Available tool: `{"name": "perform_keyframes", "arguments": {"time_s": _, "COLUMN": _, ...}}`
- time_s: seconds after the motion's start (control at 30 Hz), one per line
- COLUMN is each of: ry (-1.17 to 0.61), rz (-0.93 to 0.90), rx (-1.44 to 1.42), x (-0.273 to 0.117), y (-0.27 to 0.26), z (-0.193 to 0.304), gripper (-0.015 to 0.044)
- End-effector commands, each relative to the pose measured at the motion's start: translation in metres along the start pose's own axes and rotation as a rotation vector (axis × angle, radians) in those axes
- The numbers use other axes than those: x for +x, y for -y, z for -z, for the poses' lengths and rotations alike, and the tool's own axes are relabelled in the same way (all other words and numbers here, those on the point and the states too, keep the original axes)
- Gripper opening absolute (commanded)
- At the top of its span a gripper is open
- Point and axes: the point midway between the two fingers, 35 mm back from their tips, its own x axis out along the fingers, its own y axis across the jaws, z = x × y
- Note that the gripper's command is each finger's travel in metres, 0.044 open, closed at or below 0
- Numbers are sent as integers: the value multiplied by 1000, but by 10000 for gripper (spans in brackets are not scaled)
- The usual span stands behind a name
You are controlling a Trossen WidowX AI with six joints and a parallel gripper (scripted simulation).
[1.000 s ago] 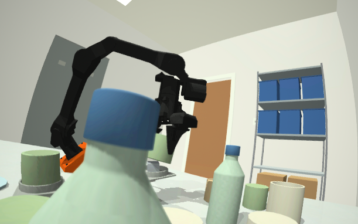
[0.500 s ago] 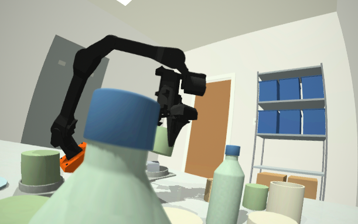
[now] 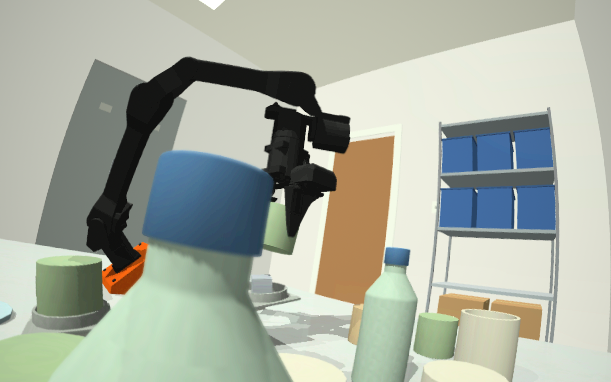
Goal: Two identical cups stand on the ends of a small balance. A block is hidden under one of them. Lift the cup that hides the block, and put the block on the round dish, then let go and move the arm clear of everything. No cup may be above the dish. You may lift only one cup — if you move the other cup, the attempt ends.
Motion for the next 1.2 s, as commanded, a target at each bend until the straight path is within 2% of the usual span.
{"name": "perform_keyframes", "arguments": {"time_s": 0.0, "ry": 7, "rz": 2, "rx": 6, "x": -7, "y": 0, "z": 0, "gripper": 0}}
{"name": "perform_keyframes", "arguments": {"time_s": 1.17, "ry": 1, "rz": 2, "rx": -2, "x": -5, "y": -1, "z": 0, "gripper": 0}}
